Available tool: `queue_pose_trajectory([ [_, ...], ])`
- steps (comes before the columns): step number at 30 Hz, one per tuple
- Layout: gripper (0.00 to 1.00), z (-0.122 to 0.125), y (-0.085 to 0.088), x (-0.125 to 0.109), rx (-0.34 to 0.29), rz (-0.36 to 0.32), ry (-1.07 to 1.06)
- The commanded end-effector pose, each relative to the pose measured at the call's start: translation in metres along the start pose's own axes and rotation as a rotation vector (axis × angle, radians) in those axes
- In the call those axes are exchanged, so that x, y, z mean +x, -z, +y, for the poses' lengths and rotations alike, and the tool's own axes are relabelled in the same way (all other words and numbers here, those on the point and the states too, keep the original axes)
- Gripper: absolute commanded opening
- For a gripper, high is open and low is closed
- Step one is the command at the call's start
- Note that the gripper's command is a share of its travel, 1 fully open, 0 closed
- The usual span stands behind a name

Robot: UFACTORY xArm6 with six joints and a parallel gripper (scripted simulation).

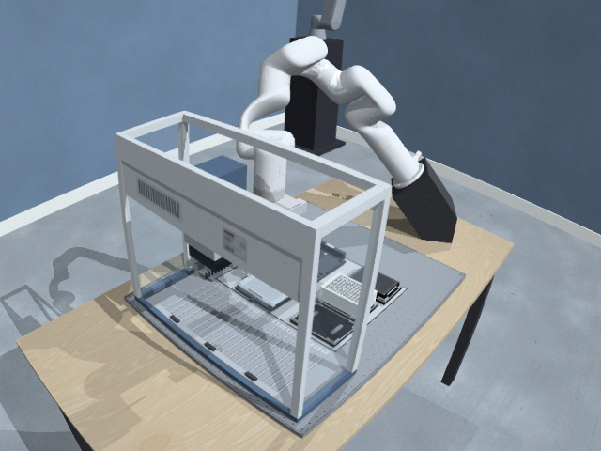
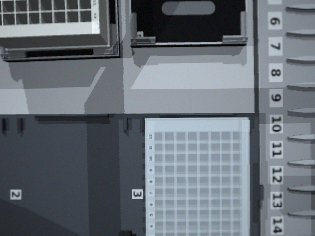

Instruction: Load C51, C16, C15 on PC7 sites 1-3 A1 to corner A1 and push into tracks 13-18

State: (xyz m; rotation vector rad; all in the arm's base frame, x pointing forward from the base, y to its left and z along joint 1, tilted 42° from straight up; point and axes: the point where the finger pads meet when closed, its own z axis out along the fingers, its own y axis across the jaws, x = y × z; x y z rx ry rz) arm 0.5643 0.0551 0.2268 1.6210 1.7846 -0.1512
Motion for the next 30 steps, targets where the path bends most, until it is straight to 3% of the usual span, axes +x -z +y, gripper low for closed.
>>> queue_pose_trajectory([
  [1,1.0,0.001,0.002,0.0,-0.003,0.001,-0.001],
  [5,1.0,0.001,0.002,0.0,-0.003,0.001,-0.001],
  [30,1.0,-0.079,0.002,0.068,-0.003,0.001,0.028],
])
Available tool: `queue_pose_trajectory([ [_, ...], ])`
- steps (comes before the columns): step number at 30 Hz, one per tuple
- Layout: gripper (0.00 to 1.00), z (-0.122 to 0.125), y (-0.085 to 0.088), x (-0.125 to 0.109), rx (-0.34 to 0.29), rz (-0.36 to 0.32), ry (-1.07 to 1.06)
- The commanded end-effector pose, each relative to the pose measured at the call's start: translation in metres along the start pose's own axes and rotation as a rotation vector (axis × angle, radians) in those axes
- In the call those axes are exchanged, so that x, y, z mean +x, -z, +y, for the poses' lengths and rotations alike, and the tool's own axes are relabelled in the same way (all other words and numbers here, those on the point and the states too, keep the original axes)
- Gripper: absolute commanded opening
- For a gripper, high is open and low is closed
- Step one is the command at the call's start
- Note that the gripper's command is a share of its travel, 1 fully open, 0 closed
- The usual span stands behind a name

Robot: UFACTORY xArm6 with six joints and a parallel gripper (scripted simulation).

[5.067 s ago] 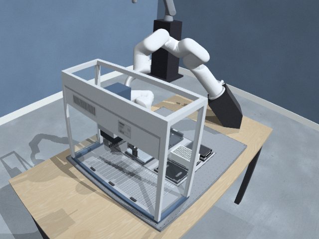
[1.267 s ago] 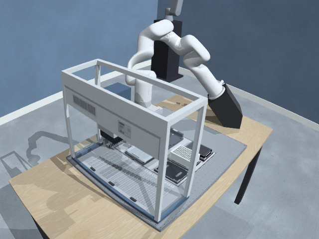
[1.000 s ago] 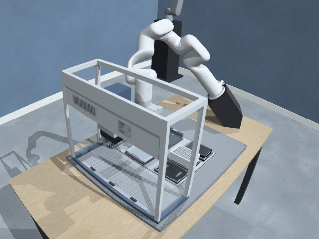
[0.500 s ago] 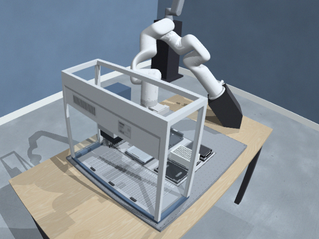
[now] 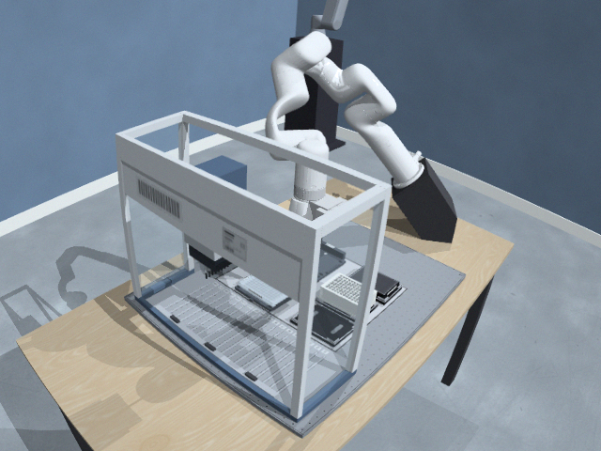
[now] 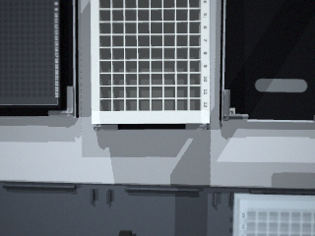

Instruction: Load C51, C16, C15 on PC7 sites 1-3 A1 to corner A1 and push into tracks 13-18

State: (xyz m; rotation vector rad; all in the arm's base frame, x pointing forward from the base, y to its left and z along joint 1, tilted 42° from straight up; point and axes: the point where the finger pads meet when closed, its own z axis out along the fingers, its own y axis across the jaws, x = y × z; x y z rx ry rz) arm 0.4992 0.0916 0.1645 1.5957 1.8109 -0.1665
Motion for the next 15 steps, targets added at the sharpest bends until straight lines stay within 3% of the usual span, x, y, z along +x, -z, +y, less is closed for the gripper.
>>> queue_pose_trajectory([
  [1,1.0,-0.008,0.002,0.009,-0.005,0.0,-0.003],
  [15,1.0,-0.061,0.002,0.056,-0.004,0.001,-0.003],
])
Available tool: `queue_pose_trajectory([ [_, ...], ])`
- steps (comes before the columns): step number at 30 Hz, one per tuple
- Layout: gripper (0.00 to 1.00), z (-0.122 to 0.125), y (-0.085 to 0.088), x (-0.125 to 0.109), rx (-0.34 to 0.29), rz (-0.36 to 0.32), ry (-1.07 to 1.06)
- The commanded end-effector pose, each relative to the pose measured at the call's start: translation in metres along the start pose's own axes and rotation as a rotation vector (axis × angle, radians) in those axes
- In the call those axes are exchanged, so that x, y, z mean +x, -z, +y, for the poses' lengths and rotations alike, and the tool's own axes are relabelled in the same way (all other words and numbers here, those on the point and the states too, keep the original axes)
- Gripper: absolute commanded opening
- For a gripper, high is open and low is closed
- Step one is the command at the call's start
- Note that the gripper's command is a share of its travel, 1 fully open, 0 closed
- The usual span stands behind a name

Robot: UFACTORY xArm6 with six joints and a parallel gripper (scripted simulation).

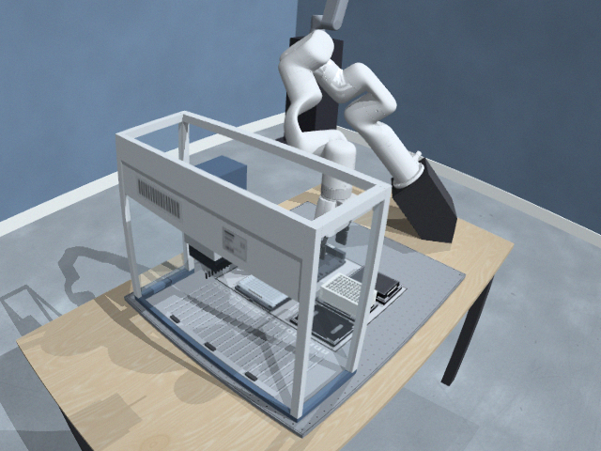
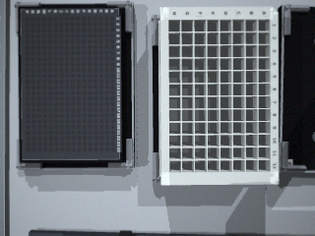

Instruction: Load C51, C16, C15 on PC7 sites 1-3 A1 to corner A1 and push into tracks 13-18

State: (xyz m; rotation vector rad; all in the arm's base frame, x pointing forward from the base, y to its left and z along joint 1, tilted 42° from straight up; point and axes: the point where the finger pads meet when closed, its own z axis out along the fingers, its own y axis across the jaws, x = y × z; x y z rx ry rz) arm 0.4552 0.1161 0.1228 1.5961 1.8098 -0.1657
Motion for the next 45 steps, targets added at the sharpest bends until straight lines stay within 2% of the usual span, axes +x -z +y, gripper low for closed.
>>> queue_pose_trajectory([
  [1,1.0,-0.012,0.001,0.012,-0.004,0.001,-0.002],
  [28,1.0,-0.1,0.001,0.092,-0.003,0.001,-0.002],
  [45,1.0,-0.1,0.0,0.092,-0.003,0.001,-0.002],
])
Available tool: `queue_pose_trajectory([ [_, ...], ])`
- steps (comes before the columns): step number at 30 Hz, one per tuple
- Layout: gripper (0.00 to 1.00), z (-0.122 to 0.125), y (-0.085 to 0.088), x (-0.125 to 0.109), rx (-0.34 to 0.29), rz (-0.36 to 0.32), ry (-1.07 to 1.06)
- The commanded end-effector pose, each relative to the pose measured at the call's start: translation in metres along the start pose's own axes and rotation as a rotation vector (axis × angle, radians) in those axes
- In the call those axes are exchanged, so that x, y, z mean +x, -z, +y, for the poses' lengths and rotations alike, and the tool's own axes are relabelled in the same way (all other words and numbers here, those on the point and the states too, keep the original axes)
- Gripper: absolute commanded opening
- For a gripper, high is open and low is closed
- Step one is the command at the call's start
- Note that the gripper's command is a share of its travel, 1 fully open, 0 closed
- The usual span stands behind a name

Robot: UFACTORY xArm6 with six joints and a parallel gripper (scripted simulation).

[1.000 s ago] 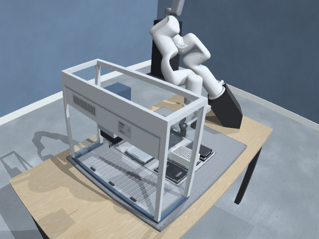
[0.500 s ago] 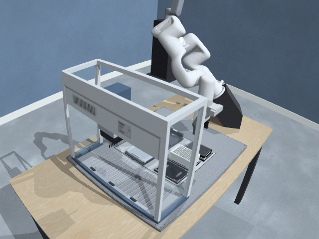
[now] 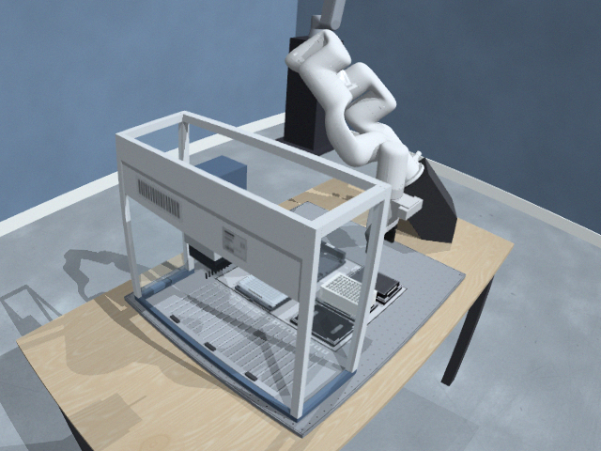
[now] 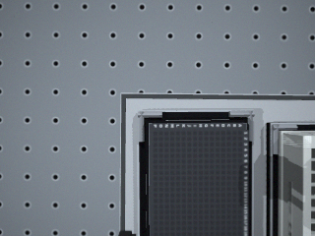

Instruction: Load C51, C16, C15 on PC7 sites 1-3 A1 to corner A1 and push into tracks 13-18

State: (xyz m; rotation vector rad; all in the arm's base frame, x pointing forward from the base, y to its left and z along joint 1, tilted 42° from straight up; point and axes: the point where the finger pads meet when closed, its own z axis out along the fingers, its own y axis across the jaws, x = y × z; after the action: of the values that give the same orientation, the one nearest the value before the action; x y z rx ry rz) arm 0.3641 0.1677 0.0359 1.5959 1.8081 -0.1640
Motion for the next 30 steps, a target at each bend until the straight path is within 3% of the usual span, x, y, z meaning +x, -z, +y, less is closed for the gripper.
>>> queue_pose_trajectory([
  [1,1.0,0.001,-0.002,0.001,-0.002,0.002,-0.001],
  [30,1.0,0.001,-0.044,0.001,-0.002,0.002,0.0],
])
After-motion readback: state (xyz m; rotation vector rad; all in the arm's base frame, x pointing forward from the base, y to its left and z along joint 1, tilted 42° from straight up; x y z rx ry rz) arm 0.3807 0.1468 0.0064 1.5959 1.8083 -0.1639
